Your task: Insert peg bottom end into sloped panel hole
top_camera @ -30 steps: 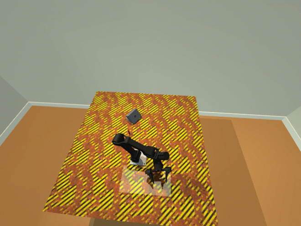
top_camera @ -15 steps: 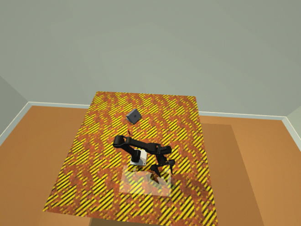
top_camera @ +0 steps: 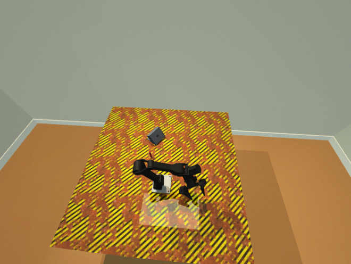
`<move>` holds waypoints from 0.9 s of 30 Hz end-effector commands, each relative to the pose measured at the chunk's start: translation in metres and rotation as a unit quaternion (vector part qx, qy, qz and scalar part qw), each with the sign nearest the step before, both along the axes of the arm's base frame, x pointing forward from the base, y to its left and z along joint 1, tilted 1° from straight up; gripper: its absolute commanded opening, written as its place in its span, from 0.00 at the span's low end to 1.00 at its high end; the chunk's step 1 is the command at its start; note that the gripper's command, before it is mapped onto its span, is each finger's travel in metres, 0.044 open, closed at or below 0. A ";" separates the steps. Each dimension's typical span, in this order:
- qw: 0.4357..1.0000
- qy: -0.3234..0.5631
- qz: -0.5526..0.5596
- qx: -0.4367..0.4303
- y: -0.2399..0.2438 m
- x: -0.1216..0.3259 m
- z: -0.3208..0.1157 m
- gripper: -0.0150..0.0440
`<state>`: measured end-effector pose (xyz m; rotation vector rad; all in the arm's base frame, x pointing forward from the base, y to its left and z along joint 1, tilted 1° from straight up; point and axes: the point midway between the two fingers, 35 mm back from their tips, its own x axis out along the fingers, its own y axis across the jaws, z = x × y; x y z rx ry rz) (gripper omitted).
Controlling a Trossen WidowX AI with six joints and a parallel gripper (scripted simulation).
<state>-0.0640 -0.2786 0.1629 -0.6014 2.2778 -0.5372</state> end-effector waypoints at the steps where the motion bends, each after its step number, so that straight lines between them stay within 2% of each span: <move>1: 0.999 -0.026 0.021 -0.006 -0.005 0.019 -0.002 1.00; 27: 0.980 -0.160 0.120 -0.003 -0.006 0.131 -0.013 1.00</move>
